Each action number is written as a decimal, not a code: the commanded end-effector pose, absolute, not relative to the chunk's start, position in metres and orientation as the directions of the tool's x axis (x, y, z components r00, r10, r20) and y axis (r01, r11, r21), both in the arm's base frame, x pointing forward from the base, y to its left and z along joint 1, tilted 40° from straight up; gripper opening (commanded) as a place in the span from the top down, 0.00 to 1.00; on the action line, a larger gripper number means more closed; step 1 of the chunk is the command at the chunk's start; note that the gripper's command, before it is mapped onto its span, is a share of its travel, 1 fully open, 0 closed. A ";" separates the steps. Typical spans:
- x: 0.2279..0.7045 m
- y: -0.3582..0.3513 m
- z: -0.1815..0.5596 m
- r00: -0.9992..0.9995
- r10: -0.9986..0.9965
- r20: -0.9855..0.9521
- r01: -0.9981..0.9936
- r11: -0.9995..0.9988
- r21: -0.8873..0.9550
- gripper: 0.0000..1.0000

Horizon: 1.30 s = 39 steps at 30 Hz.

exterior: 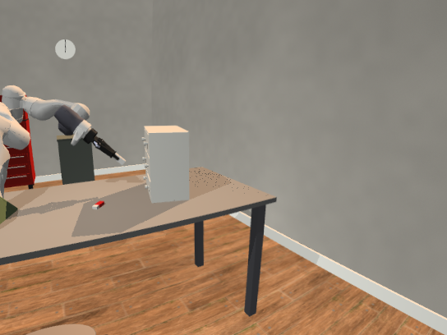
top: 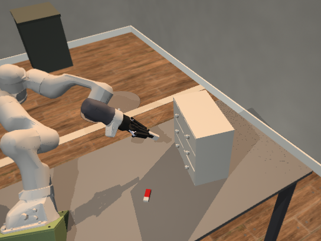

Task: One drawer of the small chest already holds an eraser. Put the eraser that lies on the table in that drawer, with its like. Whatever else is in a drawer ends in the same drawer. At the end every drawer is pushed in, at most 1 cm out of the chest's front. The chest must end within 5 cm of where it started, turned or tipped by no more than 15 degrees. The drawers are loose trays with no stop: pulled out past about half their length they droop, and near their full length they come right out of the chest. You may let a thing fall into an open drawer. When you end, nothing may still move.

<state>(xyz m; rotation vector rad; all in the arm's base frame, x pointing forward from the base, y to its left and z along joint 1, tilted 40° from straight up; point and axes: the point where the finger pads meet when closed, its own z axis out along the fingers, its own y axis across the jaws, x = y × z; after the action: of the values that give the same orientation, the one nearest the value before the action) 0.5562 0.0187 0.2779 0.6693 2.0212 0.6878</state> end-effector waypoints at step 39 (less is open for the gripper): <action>0.590 0.033 0.255 -0.458 0.628 -0.630 0.142 0.751 0.645 0.80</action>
<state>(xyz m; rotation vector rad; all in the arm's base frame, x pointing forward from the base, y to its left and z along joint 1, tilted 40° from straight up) 0.5791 0.0317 0.2610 0.6078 2.0046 0.6683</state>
